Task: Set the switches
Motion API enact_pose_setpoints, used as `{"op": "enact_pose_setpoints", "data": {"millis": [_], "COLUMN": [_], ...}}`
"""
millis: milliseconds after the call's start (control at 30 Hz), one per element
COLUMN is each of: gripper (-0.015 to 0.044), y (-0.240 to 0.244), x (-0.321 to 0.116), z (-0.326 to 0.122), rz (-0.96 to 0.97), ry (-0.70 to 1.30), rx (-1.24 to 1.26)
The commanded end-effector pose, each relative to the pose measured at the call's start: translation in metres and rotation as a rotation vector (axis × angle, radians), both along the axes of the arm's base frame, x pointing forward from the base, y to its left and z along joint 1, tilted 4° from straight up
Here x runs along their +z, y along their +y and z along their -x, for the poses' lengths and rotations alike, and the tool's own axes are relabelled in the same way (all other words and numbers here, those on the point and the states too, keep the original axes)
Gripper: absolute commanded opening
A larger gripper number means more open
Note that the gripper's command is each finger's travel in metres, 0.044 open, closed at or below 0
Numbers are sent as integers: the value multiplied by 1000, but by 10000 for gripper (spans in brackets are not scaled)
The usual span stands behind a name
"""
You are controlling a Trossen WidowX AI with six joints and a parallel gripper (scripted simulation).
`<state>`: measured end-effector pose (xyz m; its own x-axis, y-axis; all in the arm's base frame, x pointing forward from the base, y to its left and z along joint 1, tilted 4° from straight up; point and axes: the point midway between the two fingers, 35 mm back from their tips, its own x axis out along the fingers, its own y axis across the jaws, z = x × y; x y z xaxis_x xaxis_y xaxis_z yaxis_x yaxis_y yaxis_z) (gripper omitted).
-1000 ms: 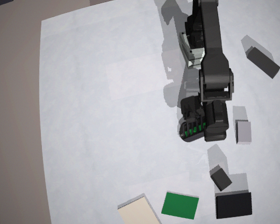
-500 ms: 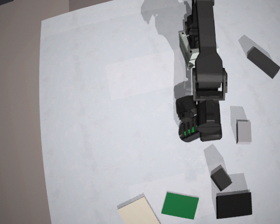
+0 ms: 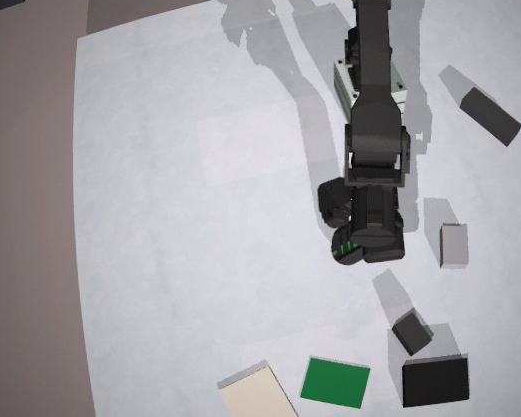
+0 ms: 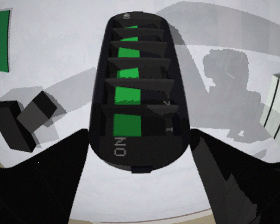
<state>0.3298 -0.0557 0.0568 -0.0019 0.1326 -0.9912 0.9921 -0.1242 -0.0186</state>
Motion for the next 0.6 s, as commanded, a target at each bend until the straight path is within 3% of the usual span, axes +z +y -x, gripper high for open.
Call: {"op": "enact_pose_setpoints", "data": {"millis": [0,567], "gripper": [336,336], "y": [-7,-22], "x": [1,5], "z": [0,2], "rz": [-2,-35], "ry": [-2,-6], "rx": [-5,-6]}}
